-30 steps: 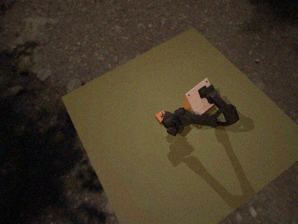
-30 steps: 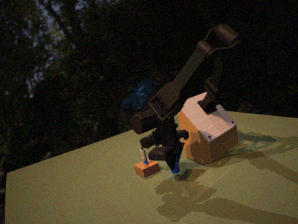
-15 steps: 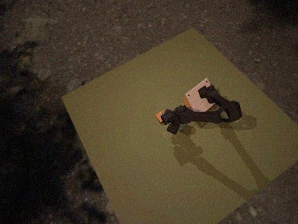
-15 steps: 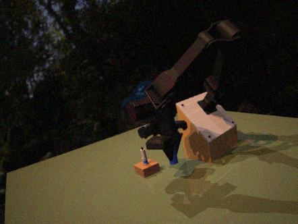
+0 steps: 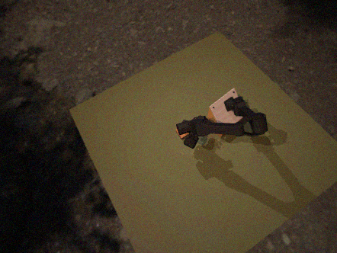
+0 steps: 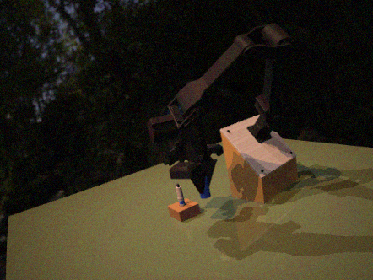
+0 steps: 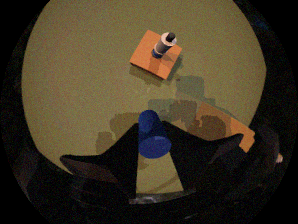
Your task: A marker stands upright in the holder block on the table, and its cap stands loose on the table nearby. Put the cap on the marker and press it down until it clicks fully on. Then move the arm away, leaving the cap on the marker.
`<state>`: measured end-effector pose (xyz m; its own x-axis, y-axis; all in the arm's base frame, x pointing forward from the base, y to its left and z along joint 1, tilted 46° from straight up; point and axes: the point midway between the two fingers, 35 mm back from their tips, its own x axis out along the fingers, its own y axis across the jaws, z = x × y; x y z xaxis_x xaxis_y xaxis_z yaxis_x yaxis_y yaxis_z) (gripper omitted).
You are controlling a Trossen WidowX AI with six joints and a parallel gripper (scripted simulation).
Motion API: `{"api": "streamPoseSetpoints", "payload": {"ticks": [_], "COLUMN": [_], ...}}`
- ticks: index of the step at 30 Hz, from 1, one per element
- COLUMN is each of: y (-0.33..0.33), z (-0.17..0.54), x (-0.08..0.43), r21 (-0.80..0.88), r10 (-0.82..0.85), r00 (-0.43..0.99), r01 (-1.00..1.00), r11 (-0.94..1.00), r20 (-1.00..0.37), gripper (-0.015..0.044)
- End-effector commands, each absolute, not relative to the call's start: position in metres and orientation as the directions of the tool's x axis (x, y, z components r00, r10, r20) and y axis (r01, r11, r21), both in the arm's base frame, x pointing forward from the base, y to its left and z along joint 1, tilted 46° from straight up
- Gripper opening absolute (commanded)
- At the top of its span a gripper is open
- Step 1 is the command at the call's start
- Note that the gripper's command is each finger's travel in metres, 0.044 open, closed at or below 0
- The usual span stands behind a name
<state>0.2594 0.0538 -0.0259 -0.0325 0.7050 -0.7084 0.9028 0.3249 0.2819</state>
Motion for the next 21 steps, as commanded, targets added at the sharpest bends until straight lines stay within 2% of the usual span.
{"api": "streamPoseSetpoints", "payload": {"ticks": [1,21], "y": [0.041,-0.026], "z": [-0.029,-0.053], "x": [0.267,0.281], "r21": [0.289,0.29], "r10": [0.699,0.698], "r00": [-0.025,-0.029], "r01": [0.899,0.897], "r11": [0.328,0.335], "r20": [-0.715,-0.716], "gripper": [0.0,0.0]}}
